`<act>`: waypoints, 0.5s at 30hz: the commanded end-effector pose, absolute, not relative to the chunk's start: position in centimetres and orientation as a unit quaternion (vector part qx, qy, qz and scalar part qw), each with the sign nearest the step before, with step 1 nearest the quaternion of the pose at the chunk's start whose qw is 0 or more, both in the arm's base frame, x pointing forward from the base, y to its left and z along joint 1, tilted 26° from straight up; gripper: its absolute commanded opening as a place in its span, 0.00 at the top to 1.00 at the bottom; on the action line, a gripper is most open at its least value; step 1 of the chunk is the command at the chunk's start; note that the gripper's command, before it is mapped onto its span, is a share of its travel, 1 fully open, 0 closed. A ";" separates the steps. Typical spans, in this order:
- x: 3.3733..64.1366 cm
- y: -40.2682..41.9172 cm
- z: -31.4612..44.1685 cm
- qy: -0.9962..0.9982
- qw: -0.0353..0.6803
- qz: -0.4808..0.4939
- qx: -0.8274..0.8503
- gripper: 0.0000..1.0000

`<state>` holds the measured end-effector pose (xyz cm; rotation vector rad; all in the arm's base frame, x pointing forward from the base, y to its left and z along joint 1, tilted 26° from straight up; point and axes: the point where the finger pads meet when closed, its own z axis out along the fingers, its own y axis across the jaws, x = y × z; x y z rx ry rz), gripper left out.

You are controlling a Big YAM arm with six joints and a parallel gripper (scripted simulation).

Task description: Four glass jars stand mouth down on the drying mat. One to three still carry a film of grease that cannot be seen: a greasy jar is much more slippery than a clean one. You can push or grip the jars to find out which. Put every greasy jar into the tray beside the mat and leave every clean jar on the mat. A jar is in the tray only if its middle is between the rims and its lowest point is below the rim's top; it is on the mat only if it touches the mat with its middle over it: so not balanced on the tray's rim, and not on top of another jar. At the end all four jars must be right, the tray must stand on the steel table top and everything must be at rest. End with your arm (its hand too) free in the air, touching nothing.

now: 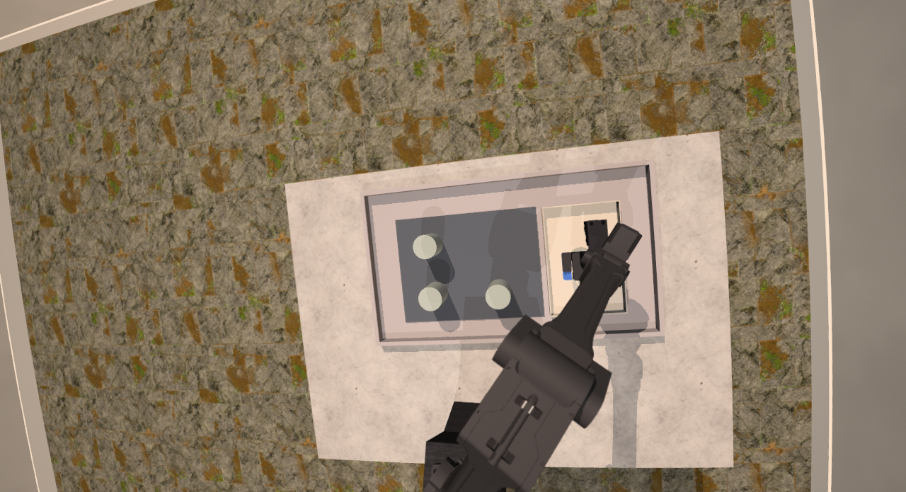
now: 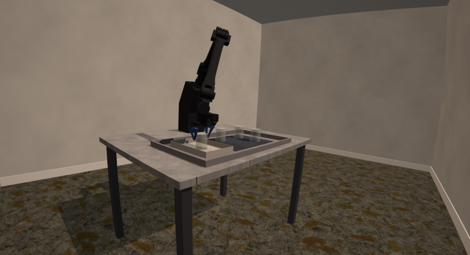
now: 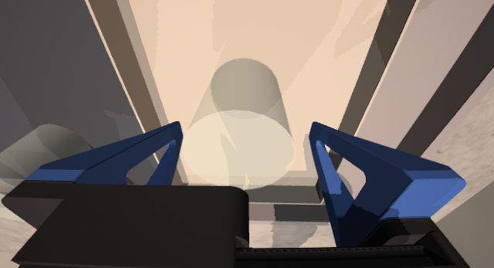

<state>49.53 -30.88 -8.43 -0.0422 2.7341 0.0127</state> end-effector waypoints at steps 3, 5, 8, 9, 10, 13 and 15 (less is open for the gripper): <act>51.1 -31.8 -6.6 0.975 0.223 -0.010 -0.016 0.00; 50.9 -31.8 -6.3 0.975 0.223 -0.010 -0.016 0.00; 50.4 -31.8 -5.3 0.975 0.223 -0.010 -0.016 0.00; 50.3 -31.8 -4.9 0.975 0.223 -0.010 -0.016 0.00; 50.1 -31.8 -4.6 0.975 0.223 -0.010 -0.016 0.00; 49.6 -31.8 -3.5 0.975 0.223 -0.010 -0.016 0.00; 49.3 -31.8 -2.8 0.975 0.223 -0.010 -0.016 0.00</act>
